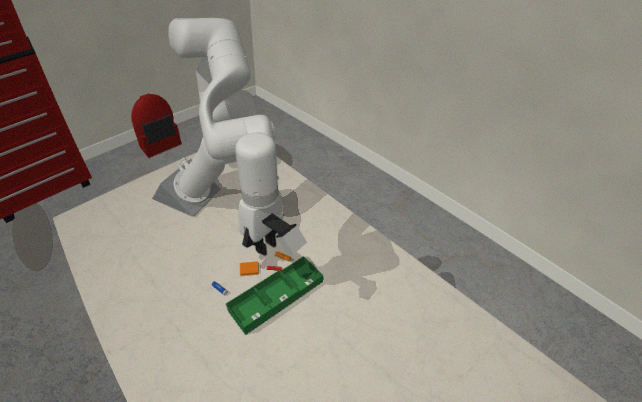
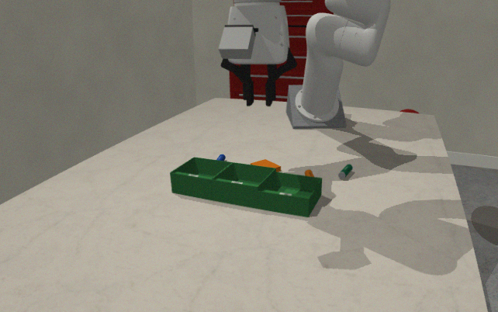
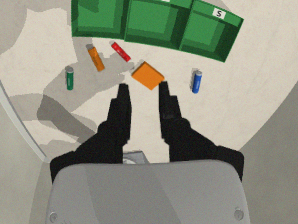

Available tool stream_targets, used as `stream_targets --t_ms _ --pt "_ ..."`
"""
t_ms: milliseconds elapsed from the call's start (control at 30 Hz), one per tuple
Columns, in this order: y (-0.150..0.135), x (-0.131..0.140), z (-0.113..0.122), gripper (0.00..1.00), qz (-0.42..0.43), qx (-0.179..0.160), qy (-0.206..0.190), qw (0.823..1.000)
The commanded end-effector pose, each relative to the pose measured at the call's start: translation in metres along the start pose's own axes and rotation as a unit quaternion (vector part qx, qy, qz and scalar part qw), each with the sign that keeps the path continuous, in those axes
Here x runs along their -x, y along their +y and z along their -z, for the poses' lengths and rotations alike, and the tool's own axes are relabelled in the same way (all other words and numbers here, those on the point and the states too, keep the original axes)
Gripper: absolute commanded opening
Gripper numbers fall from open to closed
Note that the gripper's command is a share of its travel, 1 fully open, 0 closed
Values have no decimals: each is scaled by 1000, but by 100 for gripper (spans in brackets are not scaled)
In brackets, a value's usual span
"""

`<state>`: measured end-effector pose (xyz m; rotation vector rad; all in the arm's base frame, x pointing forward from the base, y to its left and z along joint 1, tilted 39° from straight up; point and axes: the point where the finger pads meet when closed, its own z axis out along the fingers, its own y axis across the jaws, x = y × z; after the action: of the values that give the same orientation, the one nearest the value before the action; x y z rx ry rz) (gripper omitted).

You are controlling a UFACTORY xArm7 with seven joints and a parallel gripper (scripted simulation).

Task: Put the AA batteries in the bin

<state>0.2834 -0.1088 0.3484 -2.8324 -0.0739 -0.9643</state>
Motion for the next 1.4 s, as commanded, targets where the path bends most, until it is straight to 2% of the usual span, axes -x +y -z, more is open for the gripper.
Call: stream_targets --t_ms 0,400,467,600,1367 --pt "24 17 -13 28 2 1 6 1000" --pt "88 77 -62 28 2 2 6 1000" --pt "88 77 -62 28 2 2 6 1000" --pt "108 94 -74 28 2 2 5 1000" --pt "105 91 -74 28 2 2 5 1000"
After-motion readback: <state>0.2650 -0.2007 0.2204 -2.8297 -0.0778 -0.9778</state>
